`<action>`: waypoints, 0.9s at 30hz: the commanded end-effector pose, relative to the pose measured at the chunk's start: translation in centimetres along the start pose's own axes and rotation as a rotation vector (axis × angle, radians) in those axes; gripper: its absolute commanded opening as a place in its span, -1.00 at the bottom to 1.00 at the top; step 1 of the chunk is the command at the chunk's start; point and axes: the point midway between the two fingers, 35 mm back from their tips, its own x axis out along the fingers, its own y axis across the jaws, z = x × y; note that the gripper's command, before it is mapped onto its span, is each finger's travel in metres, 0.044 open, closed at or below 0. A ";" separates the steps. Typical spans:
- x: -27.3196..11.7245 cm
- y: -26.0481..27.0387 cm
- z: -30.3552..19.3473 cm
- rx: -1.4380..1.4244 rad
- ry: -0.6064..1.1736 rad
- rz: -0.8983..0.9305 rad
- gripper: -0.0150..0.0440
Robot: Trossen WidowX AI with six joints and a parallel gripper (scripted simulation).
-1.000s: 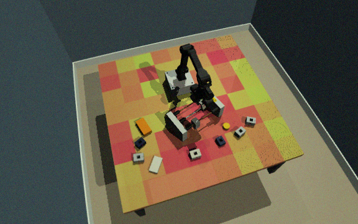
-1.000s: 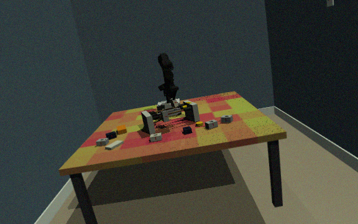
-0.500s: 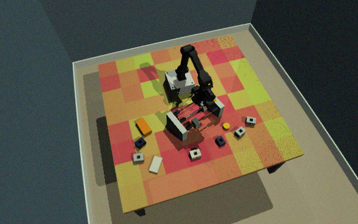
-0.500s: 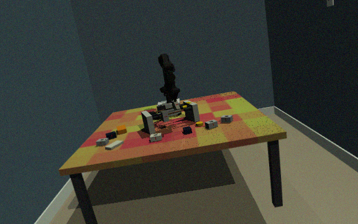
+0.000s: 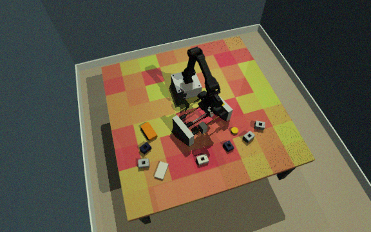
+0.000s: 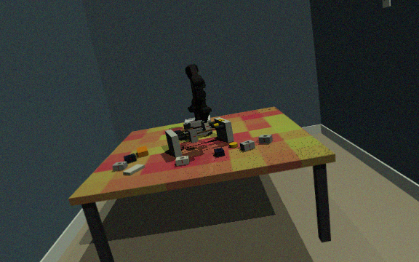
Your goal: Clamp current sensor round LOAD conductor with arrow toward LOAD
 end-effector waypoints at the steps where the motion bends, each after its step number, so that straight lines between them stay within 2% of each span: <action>1: 1.1 -0.1 -0.1 0.003 0.003 -0.008 -0.49; 27: 1.0 -0.1 0.0 0.000 0.000 -0.002 -0.49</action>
